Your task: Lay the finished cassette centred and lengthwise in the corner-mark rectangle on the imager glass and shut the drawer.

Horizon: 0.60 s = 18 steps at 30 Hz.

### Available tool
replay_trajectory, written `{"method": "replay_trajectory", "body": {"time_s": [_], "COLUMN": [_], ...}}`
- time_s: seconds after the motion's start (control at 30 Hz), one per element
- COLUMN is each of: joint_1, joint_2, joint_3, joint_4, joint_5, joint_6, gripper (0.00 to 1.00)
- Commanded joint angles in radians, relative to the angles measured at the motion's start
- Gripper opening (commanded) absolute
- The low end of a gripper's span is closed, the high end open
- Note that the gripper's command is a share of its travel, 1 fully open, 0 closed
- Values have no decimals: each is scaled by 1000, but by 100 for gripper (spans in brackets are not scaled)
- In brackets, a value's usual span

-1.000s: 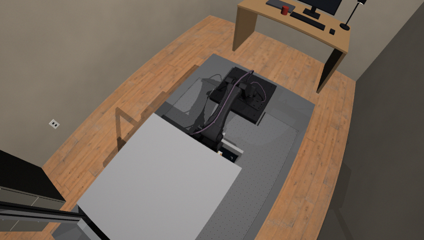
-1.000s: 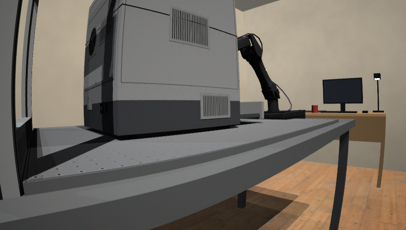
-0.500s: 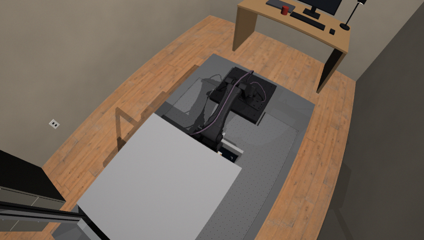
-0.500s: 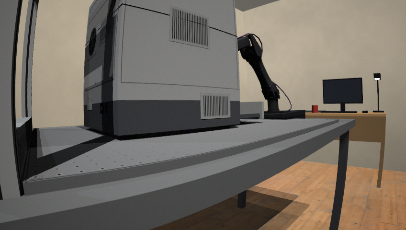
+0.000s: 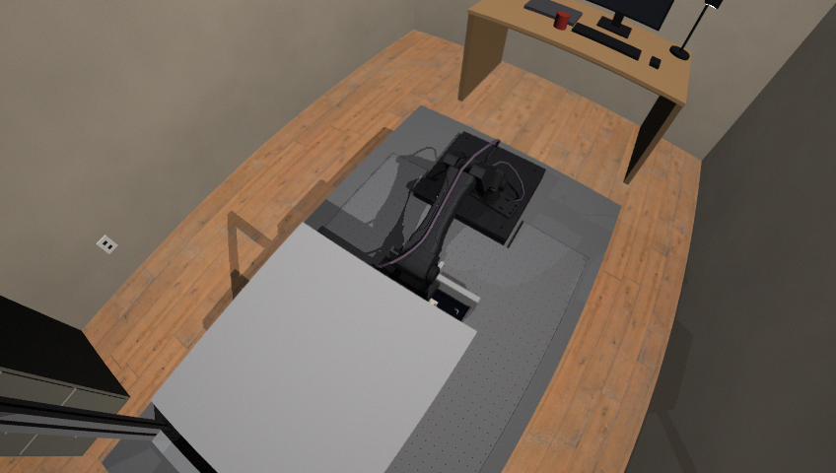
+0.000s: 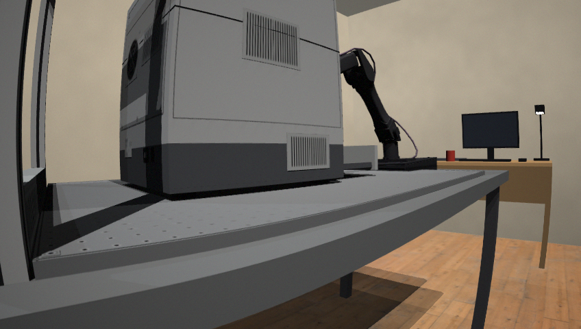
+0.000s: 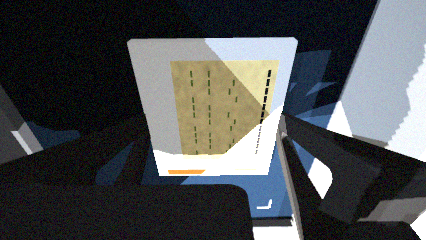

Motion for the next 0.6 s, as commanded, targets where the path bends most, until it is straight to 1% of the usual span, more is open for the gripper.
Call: {"method": "replay_trajectory", "body": {"time_s": [0.0,0.13,0.27,0.3,0.57], "joint_1": [-3,-3,-4,1,0], "joint_2": [-12,-7,-15,-9,-10], "joint_3": [-1,-16,-14,2,2], "joint_4": [16,18,24,12,11], "joint_5": [-2,-2,-2,1,1], "joint_6": [-9,-9,-9,-3,-3], "gripper": [0,0,0,0,0]}}
